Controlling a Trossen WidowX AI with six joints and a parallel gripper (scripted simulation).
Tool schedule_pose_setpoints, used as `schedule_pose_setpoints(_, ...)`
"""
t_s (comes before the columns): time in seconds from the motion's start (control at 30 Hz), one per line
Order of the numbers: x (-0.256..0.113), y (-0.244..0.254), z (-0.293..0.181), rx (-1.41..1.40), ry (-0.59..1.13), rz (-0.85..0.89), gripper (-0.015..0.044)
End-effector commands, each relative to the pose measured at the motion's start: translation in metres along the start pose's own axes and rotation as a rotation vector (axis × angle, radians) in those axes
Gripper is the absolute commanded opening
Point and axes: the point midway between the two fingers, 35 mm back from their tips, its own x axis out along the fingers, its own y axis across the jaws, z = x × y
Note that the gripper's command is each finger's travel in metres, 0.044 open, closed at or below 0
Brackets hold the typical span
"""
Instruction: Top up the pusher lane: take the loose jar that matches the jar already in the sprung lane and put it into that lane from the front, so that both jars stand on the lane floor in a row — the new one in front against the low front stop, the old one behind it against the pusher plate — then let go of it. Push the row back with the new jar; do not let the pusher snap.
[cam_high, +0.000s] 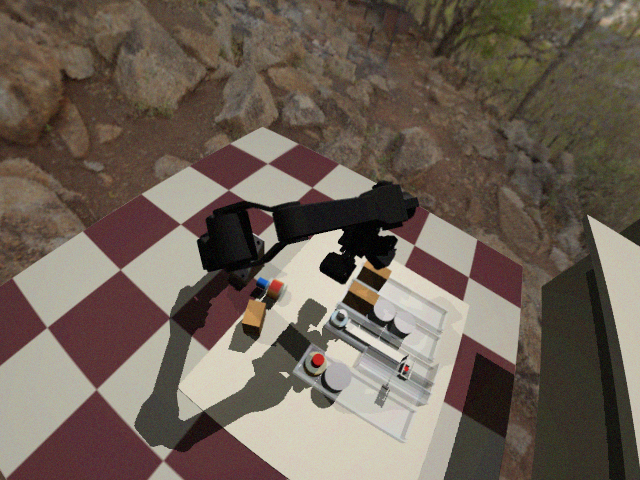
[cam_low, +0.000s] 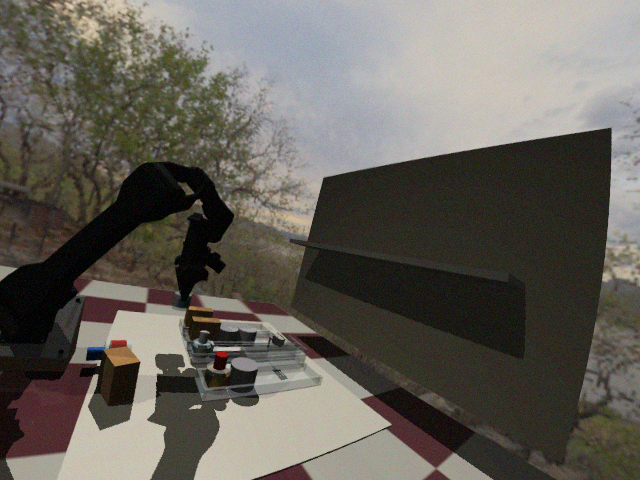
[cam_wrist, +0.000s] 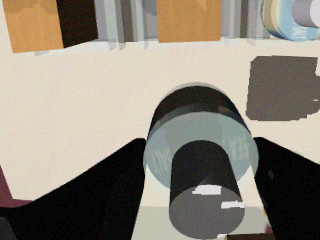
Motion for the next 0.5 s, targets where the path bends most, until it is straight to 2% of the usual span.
schedule_pose_setpoints(0.0,0.0,-0.008,0.002,0.008,0.006,0.005,0.0)
schedule_pose_setpoints(0.47,0.043,-0.073,0.008,-0.007,0.005,0.0,0.0)
